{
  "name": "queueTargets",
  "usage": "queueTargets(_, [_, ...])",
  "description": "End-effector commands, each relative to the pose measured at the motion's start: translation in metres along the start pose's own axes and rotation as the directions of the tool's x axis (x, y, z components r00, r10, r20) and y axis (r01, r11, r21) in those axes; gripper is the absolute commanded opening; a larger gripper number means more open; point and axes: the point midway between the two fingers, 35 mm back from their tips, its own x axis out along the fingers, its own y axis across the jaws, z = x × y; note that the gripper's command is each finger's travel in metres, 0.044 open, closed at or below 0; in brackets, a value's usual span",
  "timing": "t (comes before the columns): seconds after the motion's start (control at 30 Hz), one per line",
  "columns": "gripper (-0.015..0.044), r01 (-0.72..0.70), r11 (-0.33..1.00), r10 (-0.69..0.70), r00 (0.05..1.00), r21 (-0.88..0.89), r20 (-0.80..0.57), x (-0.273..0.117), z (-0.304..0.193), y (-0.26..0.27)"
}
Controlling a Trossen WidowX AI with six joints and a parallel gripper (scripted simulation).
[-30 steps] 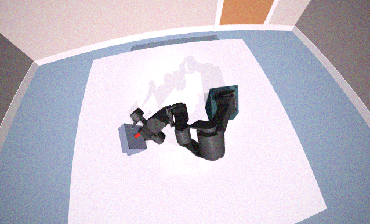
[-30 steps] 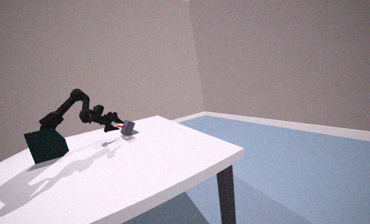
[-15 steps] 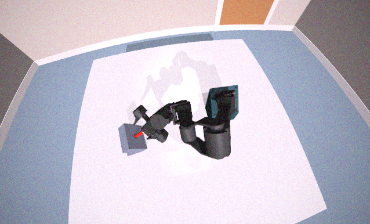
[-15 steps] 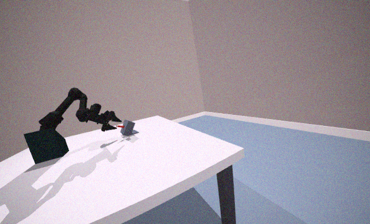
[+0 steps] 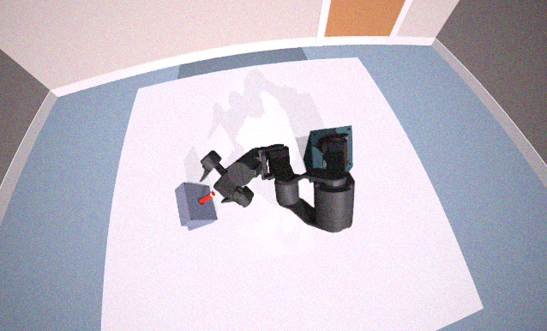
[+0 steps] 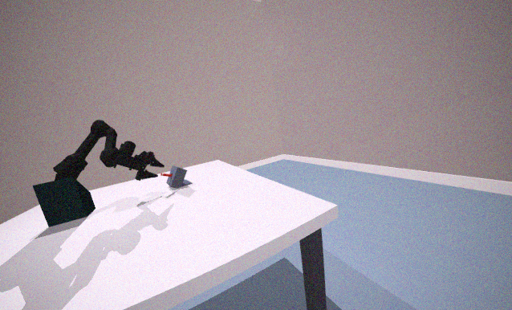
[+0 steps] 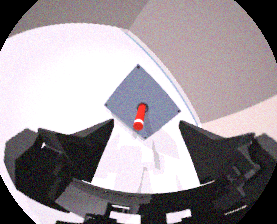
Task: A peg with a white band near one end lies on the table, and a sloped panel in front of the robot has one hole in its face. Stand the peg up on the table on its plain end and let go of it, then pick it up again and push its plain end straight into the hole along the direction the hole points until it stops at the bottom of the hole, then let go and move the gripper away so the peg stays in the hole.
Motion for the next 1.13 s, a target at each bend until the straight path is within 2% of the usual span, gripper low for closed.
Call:
queueTargets(0.0, [0.044, 0.0, 1.0, 0.0, 1.0, -0.003, 0.002, -0.007, 0.001, -0.001])
queueTargets(1.1, [0.044, 0.005, 1.0, -0.005, 1.0, -0.001, 0.002, -0.051, 0.0, -0.002])
